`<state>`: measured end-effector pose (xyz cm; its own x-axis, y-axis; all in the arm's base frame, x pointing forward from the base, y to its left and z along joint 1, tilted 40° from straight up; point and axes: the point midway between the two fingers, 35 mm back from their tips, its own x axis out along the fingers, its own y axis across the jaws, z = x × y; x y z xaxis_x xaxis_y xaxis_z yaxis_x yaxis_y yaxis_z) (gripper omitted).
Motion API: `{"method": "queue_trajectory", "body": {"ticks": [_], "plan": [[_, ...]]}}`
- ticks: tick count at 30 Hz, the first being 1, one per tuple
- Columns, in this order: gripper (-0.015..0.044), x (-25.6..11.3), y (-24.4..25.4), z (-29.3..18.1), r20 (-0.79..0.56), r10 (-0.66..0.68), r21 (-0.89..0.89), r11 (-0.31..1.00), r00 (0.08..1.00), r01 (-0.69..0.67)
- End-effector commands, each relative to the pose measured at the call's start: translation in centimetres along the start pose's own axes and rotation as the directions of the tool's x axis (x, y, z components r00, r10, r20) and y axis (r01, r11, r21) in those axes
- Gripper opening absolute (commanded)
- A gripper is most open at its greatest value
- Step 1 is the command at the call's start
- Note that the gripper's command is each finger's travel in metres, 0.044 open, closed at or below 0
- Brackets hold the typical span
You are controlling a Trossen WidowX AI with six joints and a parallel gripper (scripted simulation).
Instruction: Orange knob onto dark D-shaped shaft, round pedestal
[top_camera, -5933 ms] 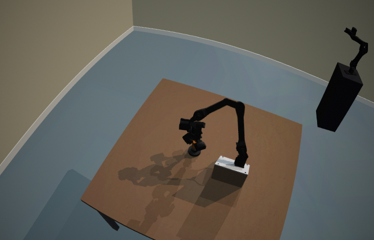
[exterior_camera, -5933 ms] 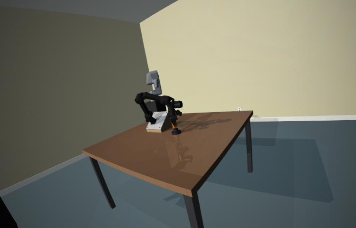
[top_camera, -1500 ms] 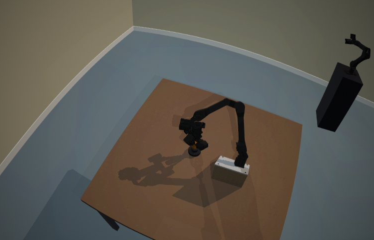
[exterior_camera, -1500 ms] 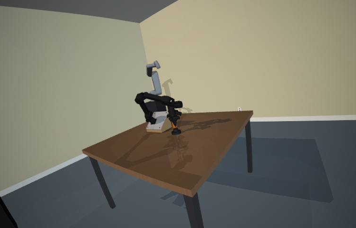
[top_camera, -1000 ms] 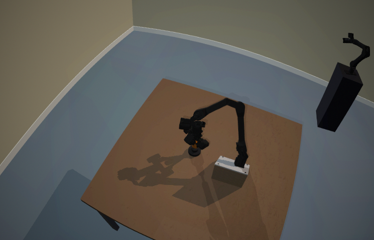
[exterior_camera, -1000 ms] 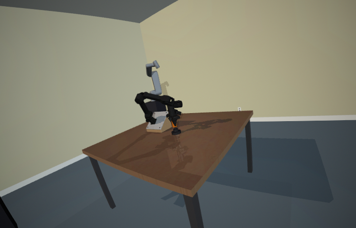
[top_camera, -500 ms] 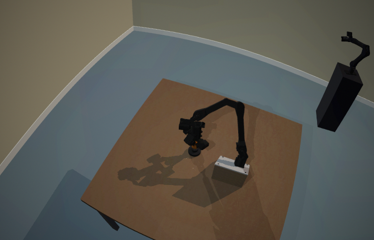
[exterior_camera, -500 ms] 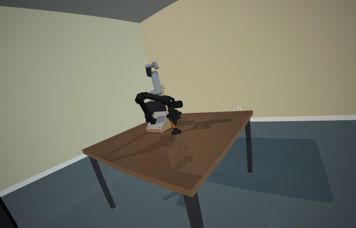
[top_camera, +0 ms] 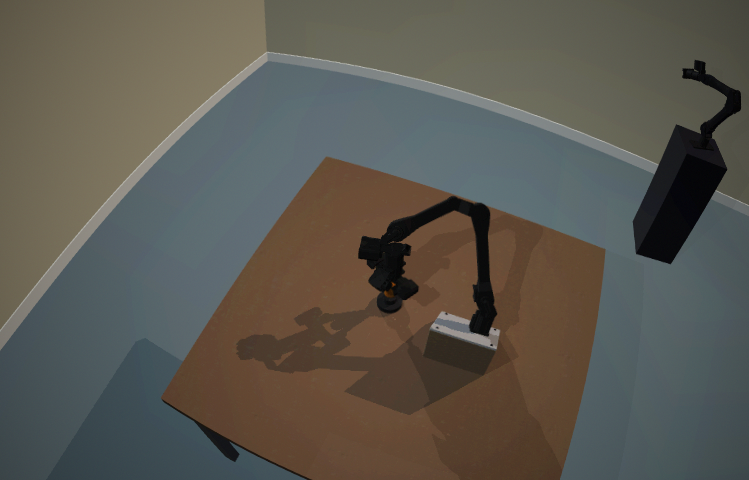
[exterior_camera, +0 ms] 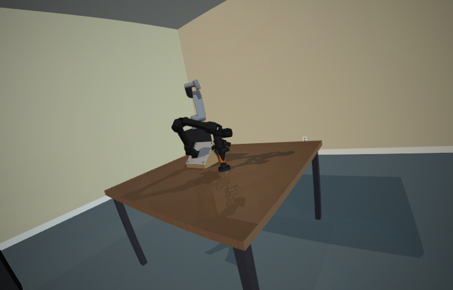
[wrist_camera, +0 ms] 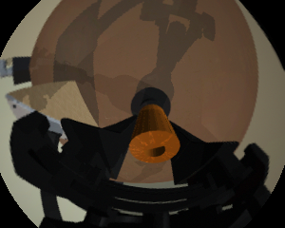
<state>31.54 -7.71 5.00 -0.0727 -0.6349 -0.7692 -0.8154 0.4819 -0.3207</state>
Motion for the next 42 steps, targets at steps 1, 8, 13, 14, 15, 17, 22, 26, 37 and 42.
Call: {"method": "queue_trajectory", "body": {"ticks": [1,8,13,14,15,17,22,26,37,42], "plan": [[0.0,0.03,-0.04,0.02,-0.001,-0.002,-0.006,1.0,1.0,0.002],[0.0,0.07,-0.04,0.02,-0.001,-0.002,-0.018,1.0,1.0,0.002],[0.0,0.07,-0.04,0.02,-0.001,-0.002,-0.018,1.0,1.0,0.002],[0.0,0.07,-0.04,0.02,-0.001,-0.002,-0.018,1.0,1.0,0.002],[0.0,0.07,-0.04,0.02,-0.001,-0.002,-0.018,1.0,1.0,0.002],[0.0,0.09,-0.04,0.02,-0.001,-0.002,0.0,1.0,1.0,0.002],[0.0,0.1,-0.04,0.02,-0.001,-0.002,0.008,1.0,1.0,0.002],[0.0,0.1,-0.04,0.02,-0.001,-0.002,0.008,1.0,1.0,0.002],[0.0,0.12,-0.04,0.02,-0.001,-0.002,-0.016,1.0,1.0,0.002],[0.0,-0.42,0.0,0.05,-0.001,-0.002,-0.008,1.0,1.0,0.002]]}}
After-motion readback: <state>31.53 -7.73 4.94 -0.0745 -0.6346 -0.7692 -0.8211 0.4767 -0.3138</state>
